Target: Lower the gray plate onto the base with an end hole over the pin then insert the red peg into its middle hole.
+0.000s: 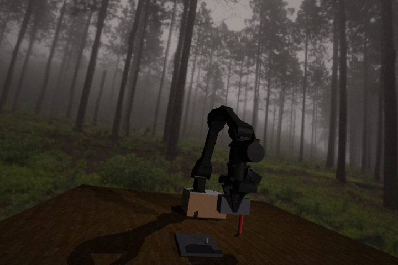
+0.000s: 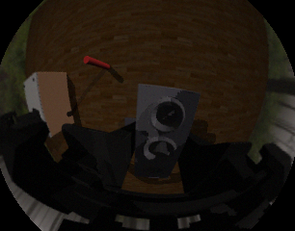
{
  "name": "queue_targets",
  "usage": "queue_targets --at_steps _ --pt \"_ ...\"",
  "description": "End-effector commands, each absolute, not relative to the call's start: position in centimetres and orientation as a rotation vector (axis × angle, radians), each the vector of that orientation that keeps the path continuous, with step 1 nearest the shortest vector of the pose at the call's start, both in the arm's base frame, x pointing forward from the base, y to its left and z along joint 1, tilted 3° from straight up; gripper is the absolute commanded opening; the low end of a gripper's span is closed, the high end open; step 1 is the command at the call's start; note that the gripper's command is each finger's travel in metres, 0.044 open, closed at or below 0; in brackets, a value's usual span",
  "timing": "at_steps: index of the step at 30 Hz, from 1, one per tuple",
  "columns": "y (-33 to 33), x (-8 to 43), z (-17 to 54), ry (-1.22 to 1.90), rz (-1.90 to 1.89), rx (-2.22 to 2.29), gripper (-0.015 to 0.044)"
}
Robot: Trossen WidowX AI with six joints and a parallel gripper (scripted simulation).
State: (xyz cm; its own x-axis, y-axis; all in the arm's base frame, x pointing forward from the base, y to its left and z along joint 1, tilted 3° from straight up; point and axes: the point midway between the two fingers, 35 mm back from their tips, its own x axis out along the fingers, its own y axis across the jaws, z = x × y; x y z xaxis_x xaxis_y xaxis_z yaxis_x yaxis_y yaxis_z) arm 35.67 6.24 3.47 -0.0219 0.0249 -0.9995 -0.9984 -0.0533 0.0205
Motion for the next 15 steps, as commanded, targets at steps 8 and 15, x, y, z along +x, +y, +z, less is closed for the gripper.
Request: queue_targets --at_steps 8,15 --pt "3.1 36.1 1.7 1.162 1.309 -1.261 0.0" --pt "1.0 36.2 0.6 1.148 1.33 -1.287 0.0"
